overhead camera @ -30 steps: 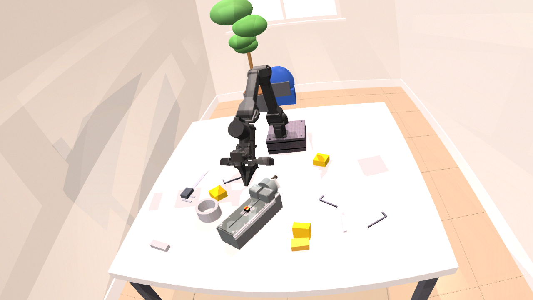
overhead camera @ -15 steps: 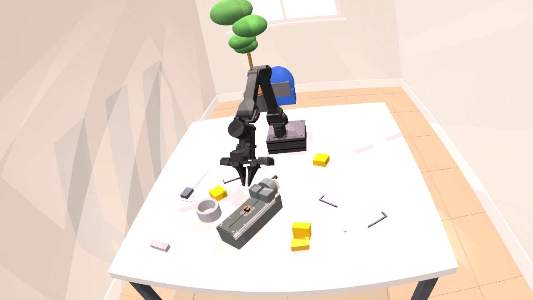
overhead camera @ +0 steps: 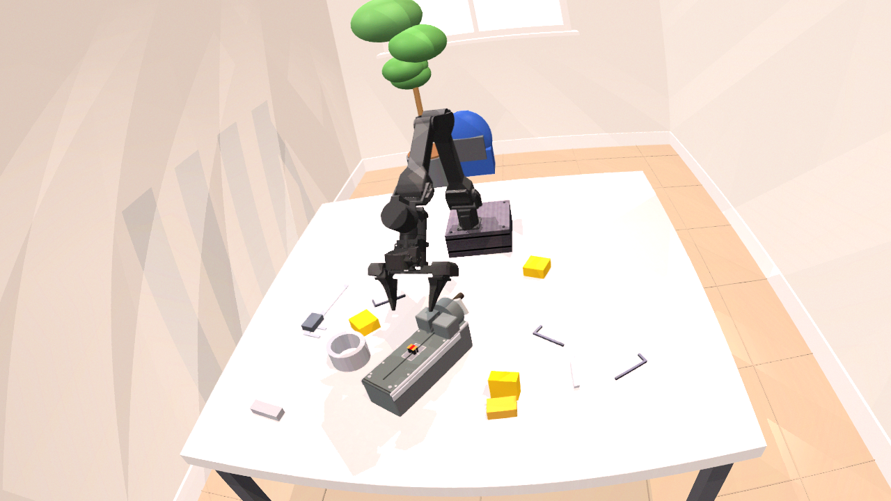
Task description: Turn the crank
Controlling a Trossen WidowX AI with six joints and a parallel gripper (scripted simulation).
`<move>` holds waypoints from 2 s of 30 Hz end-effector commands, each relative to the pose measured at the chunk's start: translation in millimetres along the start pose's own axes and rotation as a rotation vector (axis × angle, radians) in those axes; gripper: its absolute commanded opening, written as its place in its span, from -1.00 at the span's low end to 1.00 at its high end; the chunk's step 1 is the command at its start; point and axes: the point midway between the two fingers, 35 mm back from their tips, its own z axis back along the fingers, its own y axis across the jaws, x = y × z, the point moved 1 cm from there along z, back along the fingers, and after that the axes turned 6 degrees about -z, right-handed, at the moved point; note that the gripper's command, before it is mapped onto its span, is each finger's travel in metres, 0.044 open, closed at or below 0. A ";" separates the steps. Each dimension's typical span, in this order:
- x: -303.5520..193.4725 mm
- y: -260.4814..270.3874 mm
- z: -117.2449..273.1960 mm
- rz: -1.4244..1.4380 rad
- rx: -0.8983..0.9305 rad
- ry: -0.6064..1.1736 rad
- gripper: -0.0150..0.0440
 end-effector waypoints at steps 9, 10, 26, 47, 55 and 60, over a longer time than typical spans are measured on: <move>0.0 0.0 0.0 0.000 0.000 0.000 0.02; 0.0 0.0 0.0 0.000 0.000 0.000 -0.07; 0.0 0.0 0.0 0.000 0.000 0.000 -0.49; 0.0 0.0 0.0 0.000 0.000 0.000 0.75; 27.8 5.0 34.4 0.000 0.001 0.000 1.00; 30.3 5.6 38.2 0.000 0.001 0.000 1.00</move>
